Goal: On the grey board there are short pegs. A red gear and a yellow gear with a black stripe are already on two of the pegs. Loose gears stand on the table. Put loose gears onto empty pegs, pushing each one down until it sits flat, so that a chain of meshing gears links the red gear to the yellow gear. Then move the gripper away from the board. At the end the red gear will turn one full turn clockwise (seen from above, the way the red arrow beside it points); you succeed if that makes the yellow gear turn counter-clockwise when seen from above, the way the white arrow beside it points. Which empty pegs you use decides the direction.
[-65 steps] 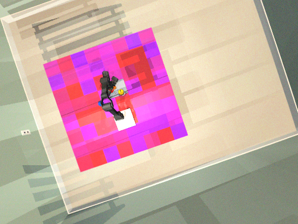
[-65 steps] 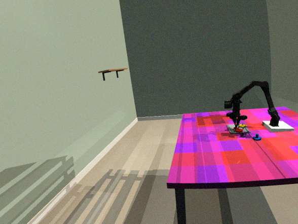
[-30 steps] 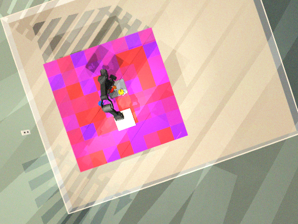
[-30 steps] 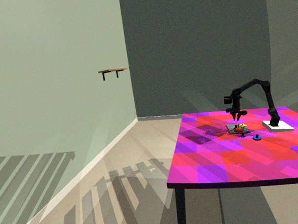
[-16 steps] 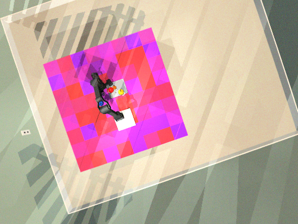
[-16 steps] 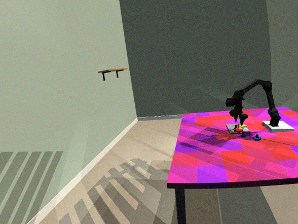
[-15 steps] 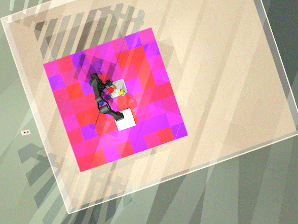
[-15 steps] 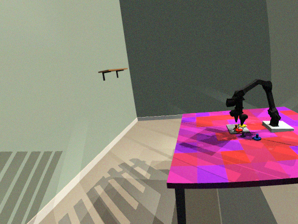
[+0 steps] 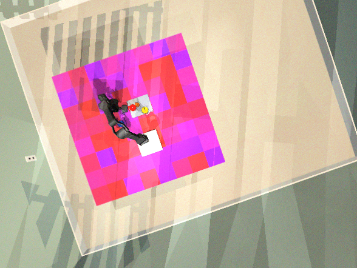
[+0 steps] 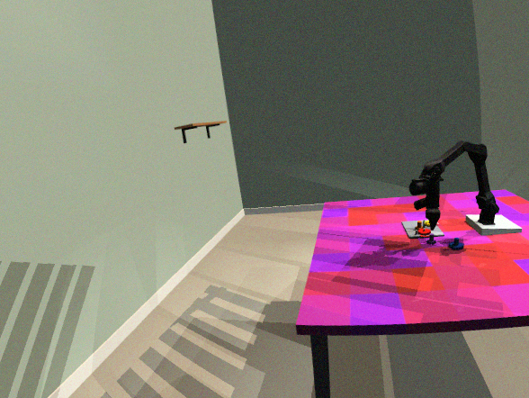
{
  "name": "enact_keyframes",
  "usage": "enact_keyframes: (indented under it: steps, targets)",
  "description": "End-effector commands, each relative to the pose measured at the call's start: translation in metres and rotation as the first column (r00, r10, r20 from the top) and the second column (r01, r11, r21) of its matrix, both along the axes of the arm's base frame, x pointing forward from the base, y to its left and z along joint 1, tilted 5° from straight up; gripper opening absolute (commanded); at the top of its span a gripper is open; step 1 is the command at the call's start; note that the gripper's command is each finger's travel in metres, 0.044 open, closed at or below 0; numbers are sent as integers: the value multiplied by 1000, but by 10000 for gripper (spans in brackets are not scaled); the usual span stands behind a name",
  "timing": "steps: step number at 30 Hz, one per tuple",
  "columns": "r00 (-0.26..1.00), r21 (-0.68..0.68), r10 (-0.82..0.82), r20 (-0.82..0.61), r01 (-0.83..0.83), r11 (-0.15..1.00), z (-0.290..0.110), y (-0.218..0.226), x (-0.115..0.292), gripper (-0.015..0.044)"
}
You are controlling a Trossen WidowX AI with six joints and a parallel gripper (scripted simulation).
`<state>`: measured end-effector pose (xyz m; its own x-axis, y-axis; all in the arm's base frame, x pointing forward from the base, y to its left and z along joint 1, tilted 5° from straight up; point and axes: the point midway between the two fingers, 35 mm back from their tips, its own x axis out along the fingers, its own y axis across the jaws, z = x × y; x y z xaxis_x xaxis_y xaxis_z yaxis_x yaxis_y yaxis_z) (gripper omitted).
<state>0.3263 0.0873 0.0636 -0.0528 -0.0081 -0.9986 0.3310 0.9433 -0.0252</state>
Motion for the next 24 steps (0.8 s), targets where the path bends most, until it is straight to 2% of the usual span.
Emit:
enact_keyframes:
  steps: [1, 8, 24]
  targets:
    - [999, 2, -33, 3, 33, 999, 0, 0, 0, 440]
    - [999, 2, -33, 3, 33, 999, -22, 0, -1, 440]
    - [999, 2, -33, 2, 33, 999, -43, 0, -2, 440]
